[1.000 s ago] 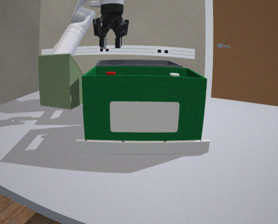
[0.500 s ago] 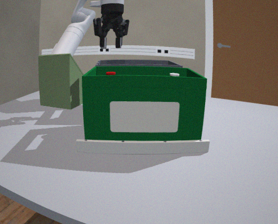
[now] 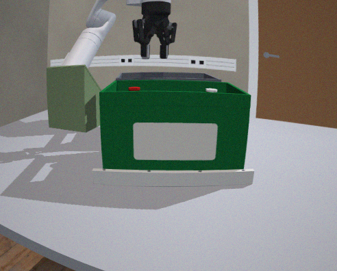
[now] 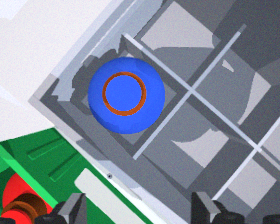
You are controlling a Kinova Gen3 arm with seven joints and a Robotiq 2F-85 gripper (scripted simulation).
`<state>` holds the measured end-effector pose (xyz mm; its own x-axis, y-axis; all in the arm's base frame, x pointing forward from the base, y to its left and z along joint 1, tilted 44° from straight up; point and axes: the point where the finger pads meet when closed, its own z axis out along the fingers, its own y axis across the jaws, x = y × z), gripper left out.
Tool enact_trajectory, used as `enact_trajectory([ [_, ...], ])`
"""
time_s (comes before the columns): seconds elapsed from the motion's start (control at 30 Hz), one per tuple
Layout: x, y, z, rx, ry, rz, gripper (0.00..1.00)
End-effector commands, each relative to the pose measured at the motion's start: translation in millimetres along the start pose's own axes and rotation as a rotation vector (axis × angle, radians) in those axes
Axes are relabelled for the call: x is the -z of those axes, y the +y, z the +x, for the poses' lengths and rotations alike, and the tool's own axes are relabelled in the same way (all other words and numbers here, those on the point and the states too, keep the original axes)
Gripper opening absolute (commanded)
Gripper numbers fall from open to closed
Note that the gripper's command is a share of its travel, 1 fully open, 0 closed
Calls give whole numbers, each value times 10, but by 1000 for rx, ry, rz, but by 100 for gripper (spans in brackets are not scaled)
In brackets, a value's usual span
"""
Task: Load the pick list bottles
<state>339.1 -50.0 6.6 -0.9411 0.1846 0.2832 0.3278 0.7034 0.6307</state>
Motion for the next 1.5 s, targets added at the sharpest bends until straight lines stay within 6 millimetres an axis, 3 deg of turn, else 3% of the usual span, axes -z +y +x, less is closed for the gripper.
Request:
enact_trajectory([
  [0.0,5,14,-142,-1,0,0,67],
  [1.0,7,217,-1528,-1,0,0,67],
  [1.13,7,232,-1625,-1,0,0,67],
  [1.47,7,231,-1624,-1,0,0,67],
])
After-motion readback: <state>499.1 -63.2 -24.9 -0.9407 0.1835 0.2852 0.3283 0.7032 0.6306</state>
